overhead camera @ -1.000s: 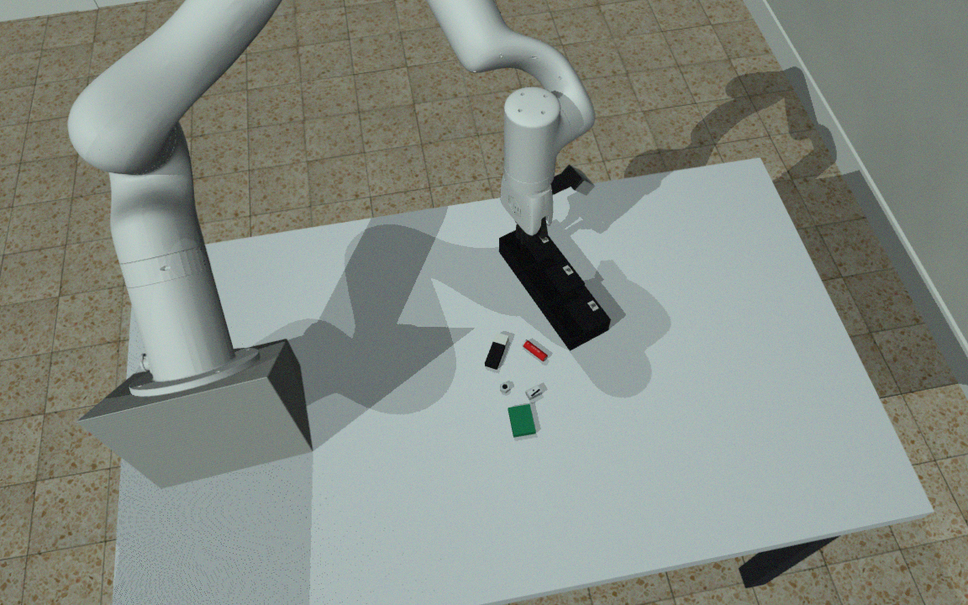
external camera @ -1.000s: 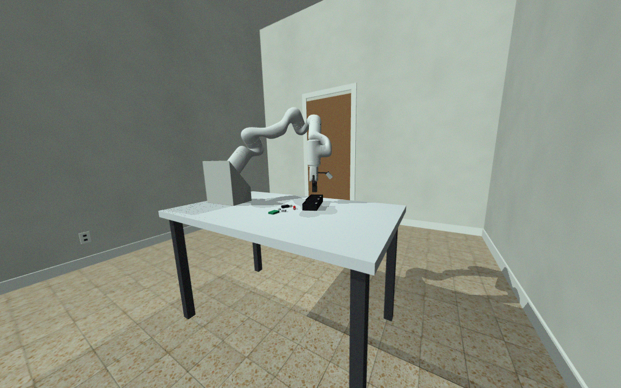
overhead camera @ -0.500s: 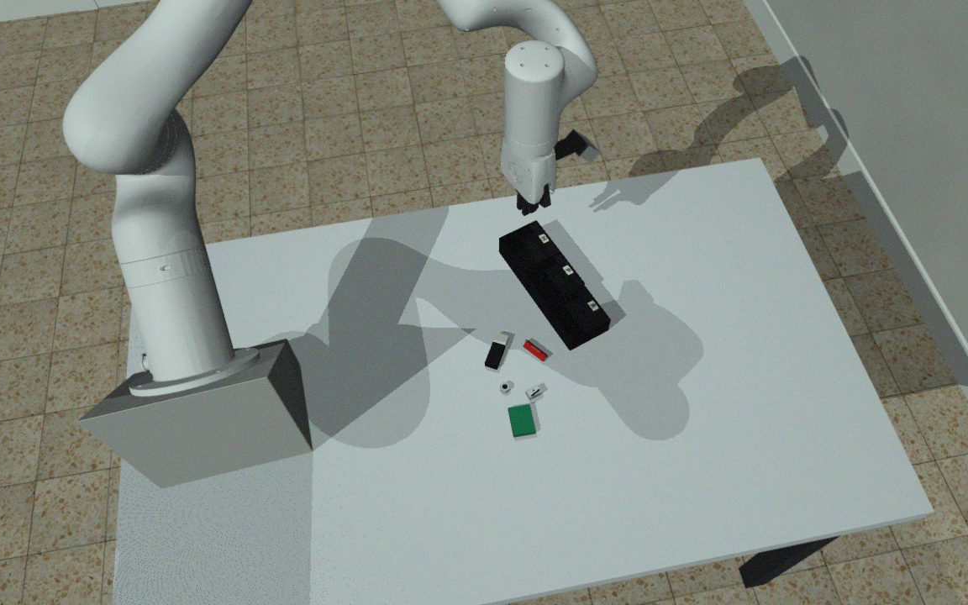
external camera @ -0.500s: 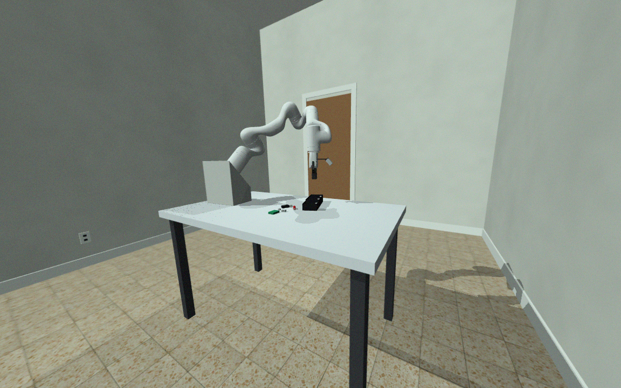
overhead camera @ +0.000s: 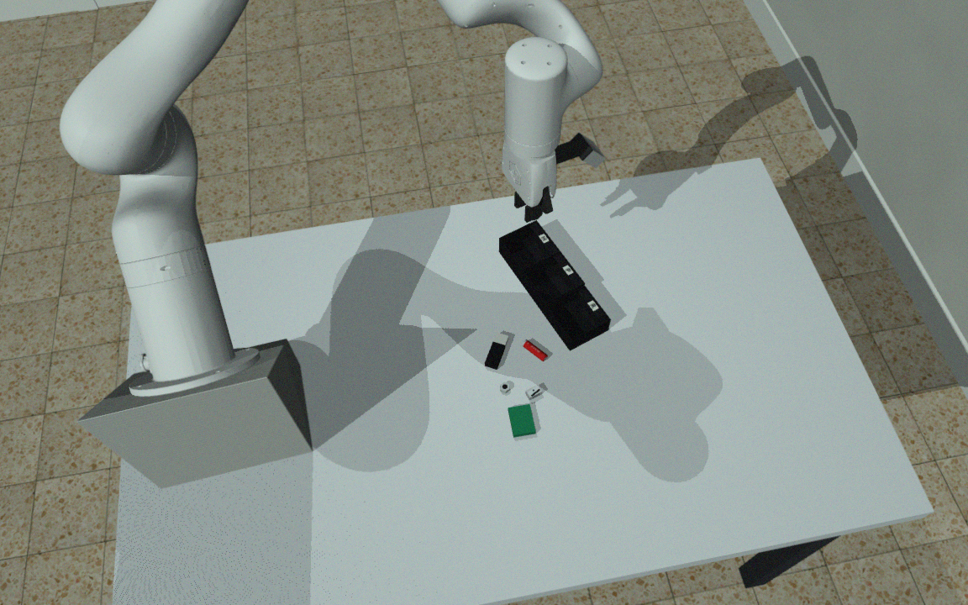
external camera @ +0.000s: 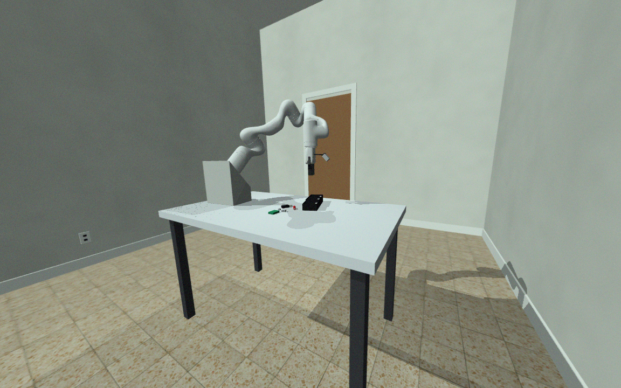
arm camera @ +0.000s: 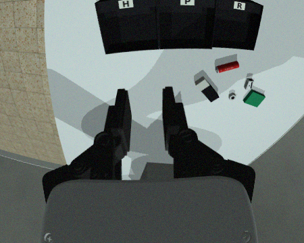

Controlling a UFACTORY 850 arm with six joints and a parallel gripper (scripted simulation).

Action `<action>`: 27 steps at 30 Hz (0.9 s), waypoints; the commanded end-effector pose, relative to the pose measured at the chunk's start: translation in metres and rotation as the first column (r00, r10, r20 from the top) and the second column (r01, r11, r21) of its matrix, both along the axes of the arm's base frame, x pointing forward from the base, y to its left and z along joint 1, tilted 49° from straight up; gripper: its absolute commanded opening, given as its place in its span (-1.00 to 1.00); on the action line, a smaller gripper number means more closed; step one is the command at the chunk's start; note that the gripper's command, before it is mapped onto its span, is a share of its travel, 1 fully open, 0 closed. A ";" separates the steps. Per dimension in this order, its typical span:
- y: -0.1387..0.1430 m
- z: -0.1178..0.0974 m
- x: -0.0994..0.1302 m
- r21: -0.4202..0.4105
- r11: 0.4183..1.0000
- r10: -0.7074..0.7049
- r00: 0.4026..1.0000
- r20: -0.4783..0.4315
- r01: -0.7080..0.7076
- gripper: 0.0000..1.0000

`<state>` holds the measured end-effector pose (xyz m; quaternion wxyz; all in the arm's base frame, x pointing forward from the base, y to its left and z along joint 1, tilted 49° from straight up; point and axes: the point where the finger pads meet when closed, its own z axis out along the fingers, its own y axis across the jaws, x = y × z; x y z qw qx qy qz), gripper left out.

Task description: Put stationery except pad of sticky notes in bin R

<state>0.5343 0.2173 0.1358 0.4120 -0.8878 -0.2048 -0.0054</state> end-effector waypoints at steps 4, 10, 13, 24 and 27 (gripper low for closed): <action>-0.017 -0.048 -0.005 0.001 1.000 -0.001 1.000 0.003 0.001 -0.42; -0.028 -0.079 -0.010 0.000 1.000 -0.001 1.000 0.003 0.001 -0.42; -0.036 -0.103 -0.014 0.000 1.000 -0.001 1.000 0.003 0.001 -0.42; -0.062 -0.181 -0.025 0.000 1.000 -0.001 1.000 0.003 0.001 -0.42; -0.068 -0.197 -0.028 0.000 1.000 -0.001 1.000 0.003 0.001 -0.42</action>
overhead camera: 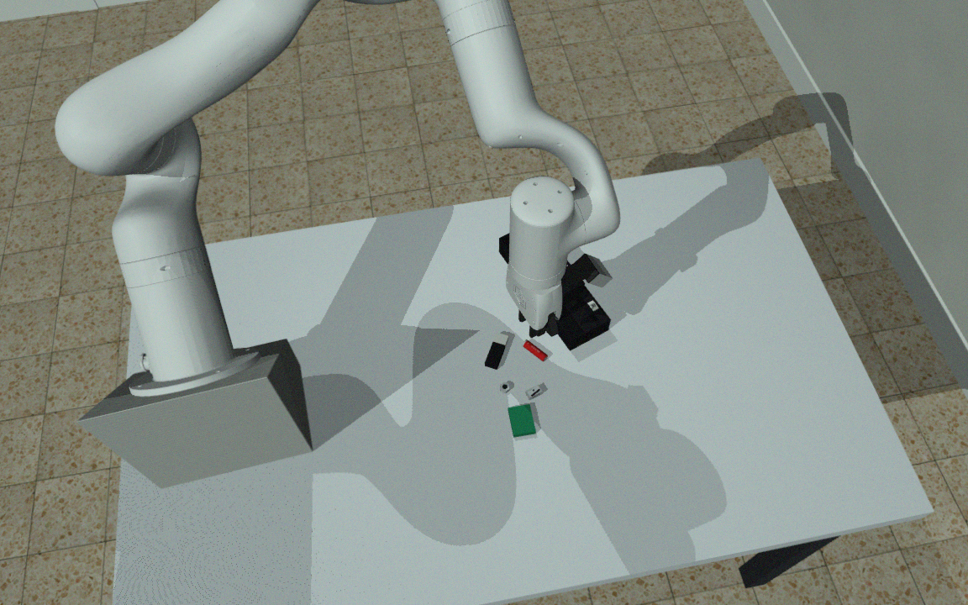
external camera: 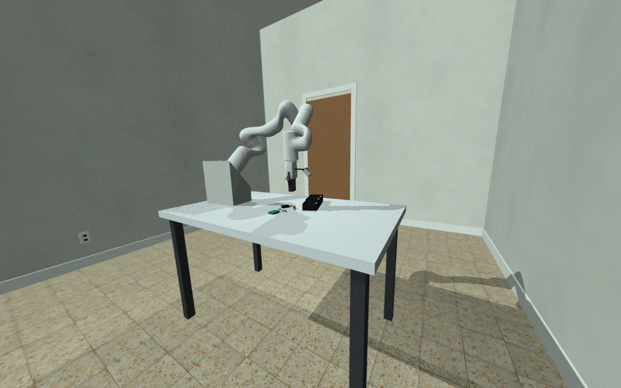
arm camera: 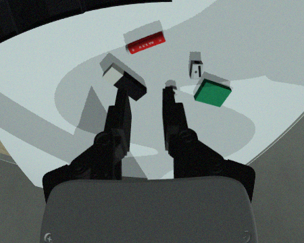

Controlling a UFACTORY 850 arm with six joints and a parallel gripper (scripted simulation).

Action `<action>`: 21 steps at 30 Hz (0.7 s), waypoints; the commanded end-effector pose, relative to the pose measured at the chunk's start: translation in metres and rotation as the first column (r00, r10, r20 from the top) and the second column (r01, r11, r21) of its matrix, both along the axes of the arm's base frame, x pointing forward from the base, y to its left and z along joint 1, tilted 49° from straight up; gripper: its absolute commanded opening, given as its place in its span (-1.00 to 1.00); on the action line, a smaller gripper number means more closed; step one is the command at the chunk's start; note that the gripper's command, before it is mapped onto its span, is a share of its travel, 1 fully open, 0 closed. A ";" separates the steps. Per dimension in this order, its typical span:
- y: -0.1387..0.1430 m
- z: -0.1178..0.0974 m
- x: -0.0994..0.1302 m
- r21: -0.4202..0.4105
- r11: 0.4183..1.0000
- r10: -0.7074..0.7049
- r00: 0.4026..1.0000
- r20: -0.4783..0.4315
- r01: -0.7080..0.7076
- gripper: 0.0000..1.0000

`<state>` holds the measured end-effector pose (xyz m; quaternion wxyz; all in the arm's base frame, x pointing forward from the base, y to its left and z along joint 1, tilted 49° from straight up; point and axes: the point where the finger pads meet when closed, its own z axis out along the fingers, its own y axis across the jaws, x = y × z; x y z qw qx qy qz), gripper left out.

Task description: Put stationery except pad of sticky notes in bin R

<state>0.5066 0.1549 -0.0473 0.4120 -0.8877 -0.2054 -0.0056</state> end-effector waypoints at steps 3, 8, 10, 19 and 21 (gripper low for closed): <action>-0.013 -0.037 -0.004 0.000 1.000 -0.001 1.000 0.002 0.001 -0.42; -0.026 -0.076 -0.010 0.000 1.000 -0.001 1.000 0.002 0.001 -0.42; -0.029 -0.081 -0.010 0.000 1.000 -0.001 1.000 0.002 0.001 -0.42; -0.029 -0.080 -0.010 0.000 1.000 -0.001 1.000 0.002 0.001 -0.42; -0.028 -0.080 -0.010 0.000 1.000 -0.001 1.000 0.002 0.001 -0.42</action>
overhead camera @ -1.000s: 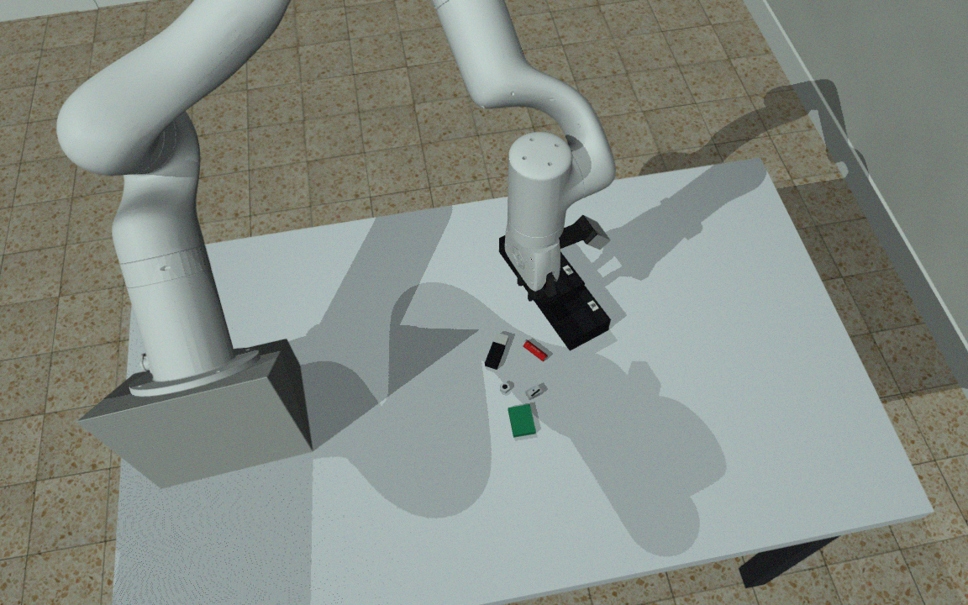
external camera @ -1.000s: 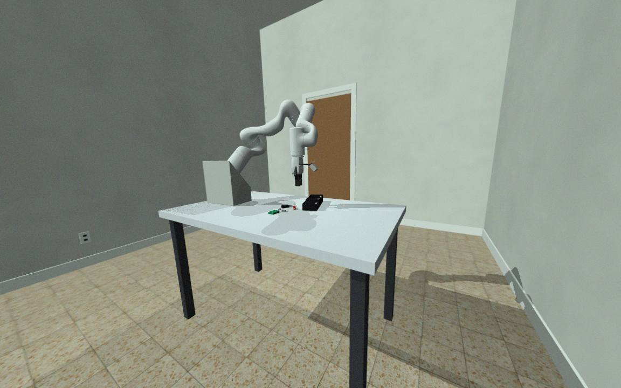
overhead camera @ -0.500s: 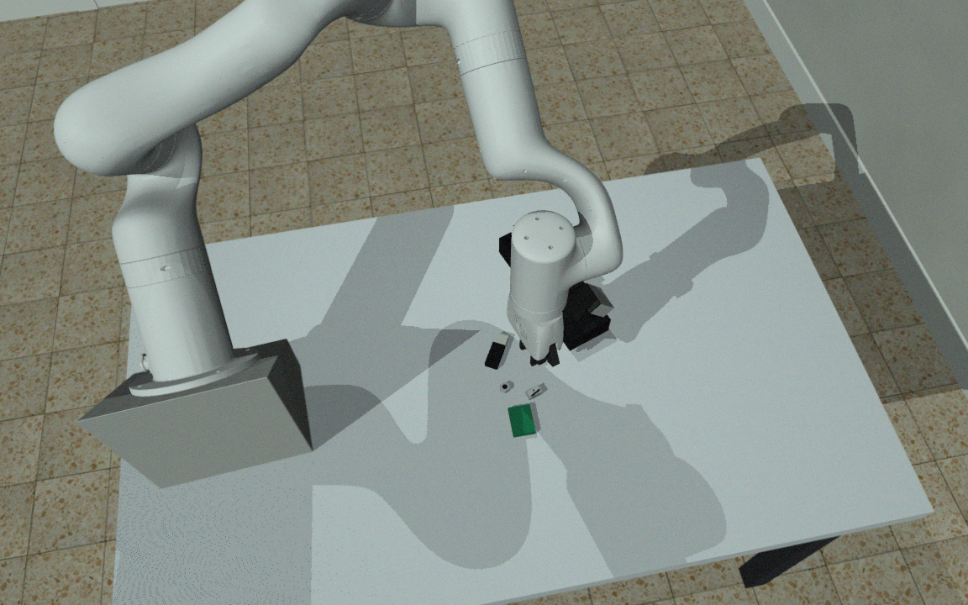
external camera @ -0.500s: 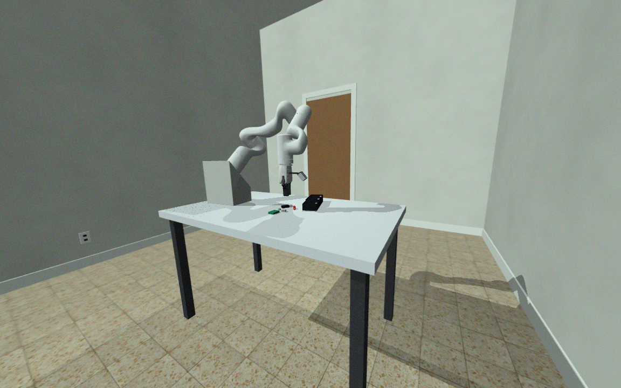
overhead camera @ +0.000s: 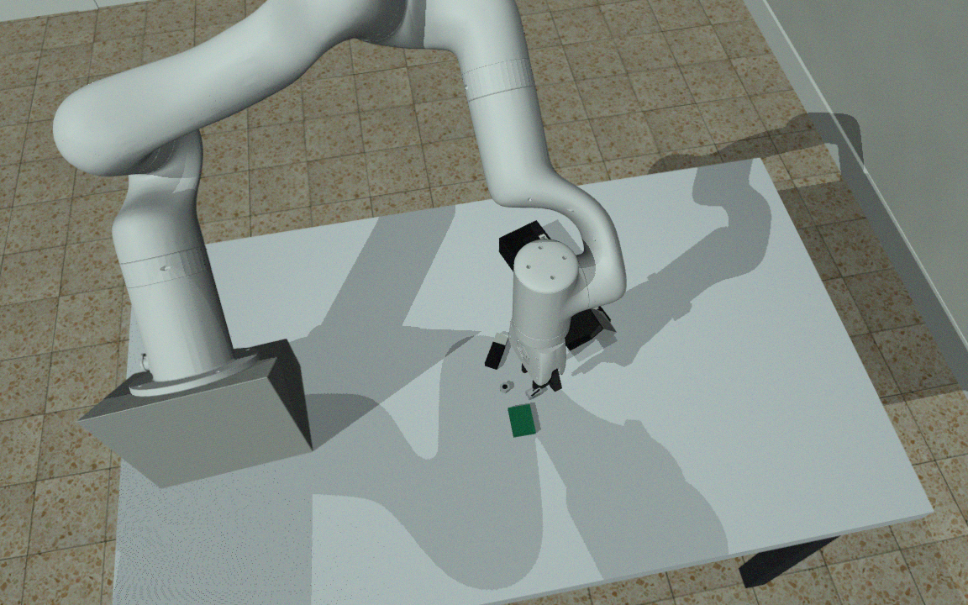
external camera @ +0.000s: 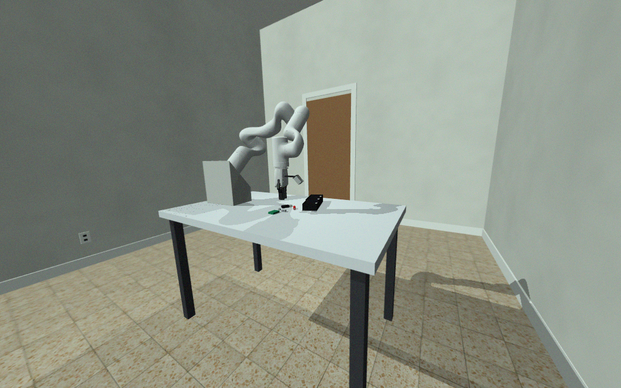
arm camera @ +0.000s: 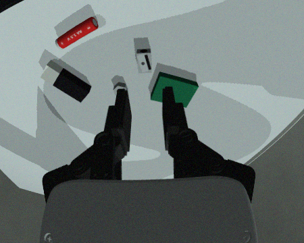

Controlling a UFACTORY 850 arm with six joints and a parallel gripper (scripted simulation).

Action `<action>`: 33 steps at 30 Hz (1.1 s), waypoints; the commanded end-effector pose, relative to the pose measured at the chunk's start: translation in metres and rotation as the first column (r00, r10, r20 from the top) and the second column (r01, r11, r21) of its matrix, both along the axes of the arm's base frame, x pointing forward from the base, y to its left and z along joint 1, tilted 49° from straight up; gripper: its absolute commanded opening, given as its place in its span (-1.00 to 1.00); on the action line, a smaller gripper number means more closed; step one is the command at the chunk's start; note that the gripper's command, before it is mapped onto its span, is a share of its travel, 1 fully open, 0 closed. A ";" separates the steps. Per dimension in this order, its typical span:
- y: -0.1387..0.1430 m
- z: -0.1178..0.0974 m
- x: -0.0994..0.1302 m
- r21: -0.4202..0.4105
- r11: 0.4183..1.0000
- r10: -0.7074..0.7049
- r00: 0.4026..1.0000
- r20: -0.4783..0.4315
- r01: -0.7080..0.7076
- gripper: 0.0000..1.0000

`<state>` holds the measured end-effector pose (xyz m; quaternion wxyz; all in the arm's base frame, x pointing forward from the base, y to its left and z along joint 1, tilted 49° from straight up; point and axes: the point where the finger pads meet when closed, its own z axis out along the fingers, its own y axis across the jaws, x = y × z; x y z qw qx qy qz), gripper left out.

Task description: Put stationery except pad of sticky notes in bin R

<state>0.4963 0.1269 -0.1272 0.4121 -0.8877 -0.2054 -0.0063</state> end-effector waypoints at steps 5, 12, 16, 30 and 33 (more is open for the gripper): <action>0.000 0.001 0.000 0.000 1.000 -0.001 1.000 0.001 0.001 -0.42; 0.000 0.001 0.000 0.000 1.000 -0.001 1.000 0.001 0.001 -0.42; 0.001 0.001 0.000 0.000 1.000 -0.001 1.000 0.001 0.001 -0.42; 0.021 -0.017 -0.004 0.000 1.000 -0.001 1.000 0.001 0.001 -0.42; 0.030 -0.025 -0.006 0.000 1.000 -0.001 1.000 0.001 0.001 -0.42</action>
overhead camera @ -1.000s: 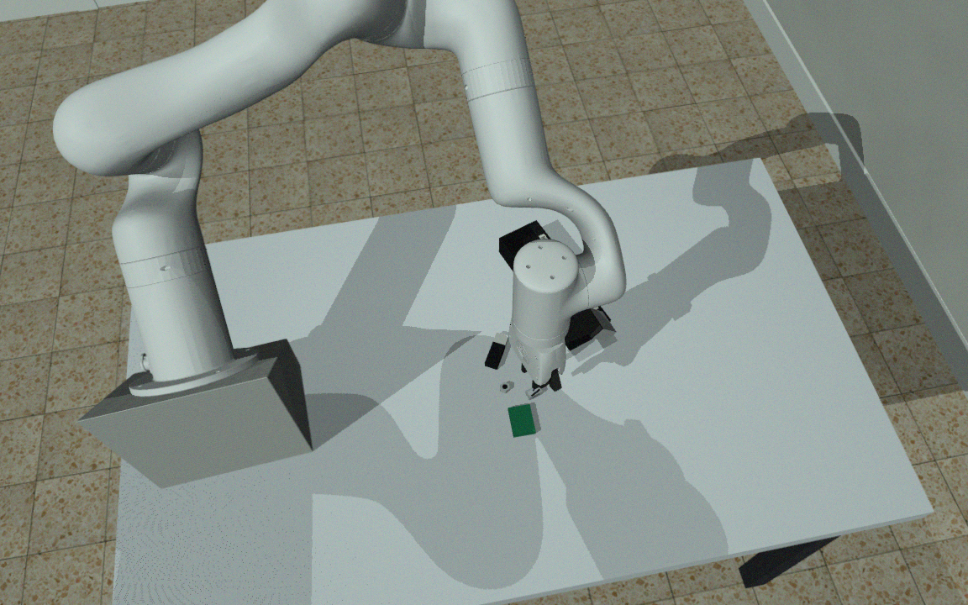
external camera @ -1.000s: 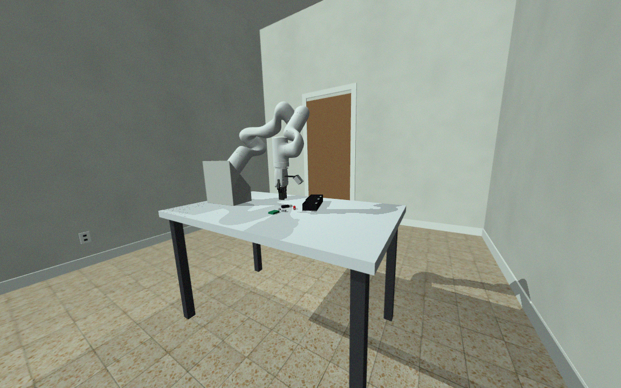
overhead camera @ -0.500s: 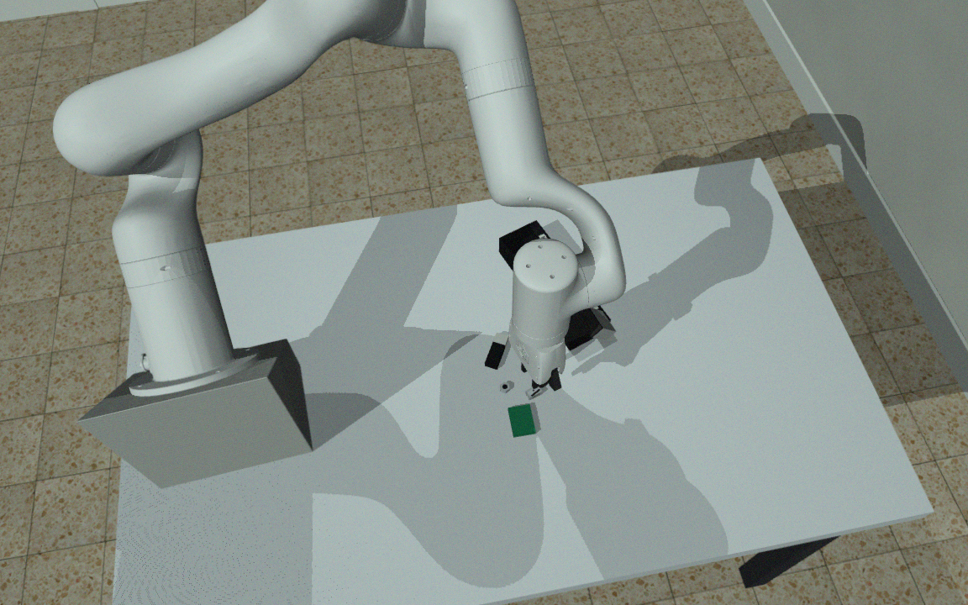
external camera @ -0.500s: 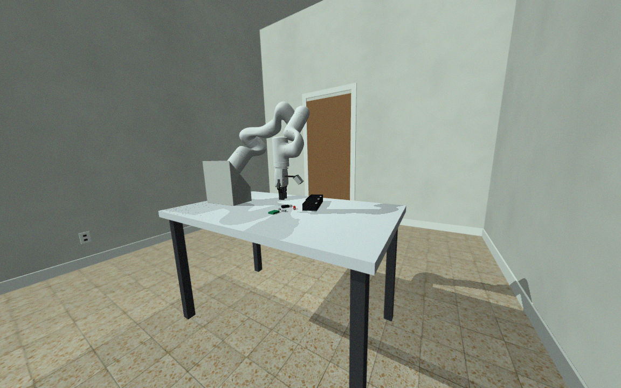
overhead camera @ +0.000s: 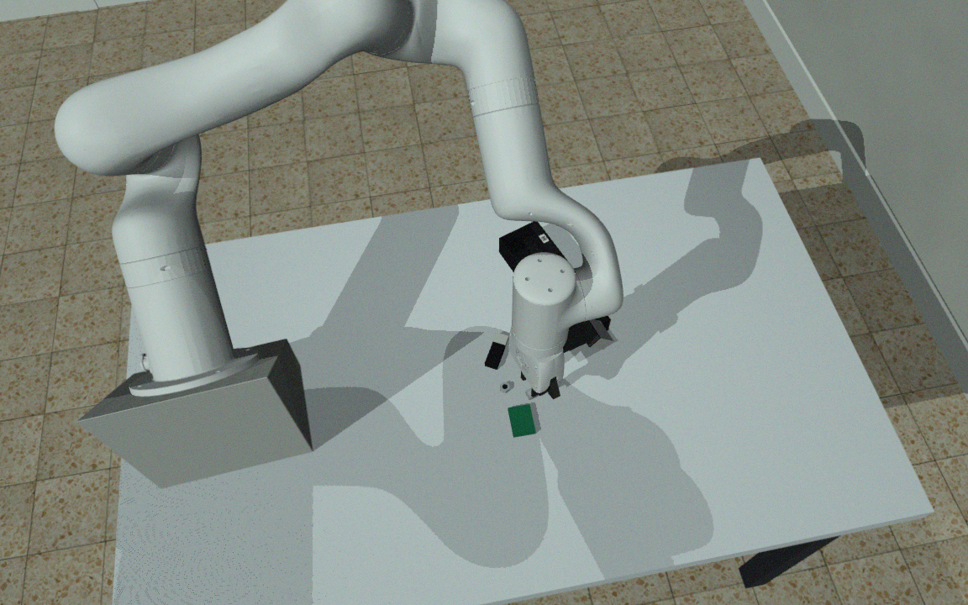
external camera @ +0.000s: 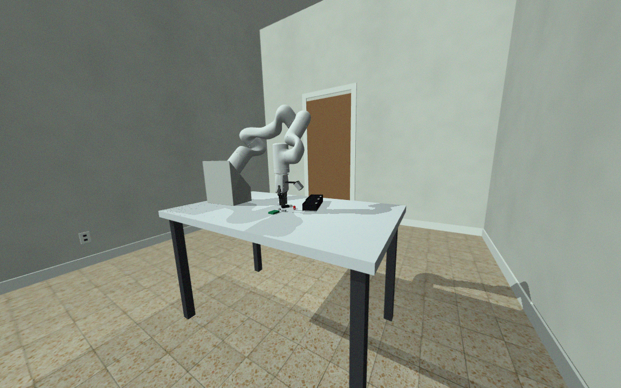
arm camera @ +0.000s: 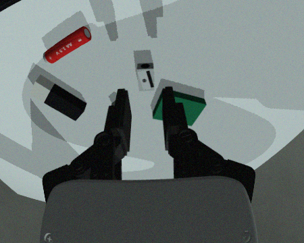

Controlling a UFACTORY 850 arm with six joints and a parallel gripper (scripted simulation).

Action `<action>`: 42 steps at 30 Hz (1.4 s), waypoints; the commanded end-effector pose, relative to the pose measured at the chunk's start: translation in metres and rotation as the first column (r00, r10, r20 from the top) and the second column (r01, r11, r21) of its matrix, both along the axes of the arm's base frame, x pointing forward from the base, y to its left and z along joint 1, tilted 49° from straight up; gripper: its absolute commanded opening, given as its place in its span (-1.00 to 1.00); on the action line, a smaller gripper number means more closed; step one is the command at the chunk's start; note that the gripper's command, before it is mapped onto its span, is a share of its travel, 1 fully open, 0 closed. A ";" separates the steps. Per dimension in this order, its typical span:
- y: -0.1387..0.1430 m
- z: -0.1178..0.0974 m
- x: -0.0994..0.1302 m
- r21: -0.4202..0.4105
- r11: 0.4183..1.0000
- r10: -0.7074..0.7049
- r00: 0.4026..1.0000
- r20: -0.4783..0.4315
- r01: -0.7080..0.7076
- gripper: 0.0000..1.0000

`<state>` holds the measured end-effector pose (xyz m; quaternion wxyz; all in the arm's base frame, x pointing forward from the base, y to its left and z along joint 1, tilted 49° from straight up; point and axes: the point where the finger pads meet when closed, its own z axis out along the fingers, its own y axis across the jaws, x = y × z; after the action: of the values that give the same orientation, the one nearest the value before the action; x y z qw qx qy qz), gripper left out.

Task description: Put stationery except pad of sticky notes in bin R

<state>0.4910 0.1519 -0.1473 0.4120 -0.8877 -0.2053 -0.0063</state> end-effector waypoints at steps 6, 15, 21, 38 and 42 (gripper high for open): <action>0.019 -0.017 -0.003 0.000 1.000 -0.001 1.000 0.001 0.001 -0.42; 0.025 -0.023 -0.005 0.000 1.000 -0.001 1.000 0.001 0.001 -0.42; 0.028 -0.025 -0.005 0.000 1.000 -0.001 1.000 0.001 0.001 -0.42; 0.028 -0.025 -0.005 0.000 1.000 -0.001 1.000 0.001 0.001 -1.00; 0.028 -0.025 -0.005 0.000 1.000 -0.001 1.000 0.001 0.001 -1.00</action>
<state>0.4847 0.1802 -0.1728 0.4121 -0.8877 -0.2052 -0.0061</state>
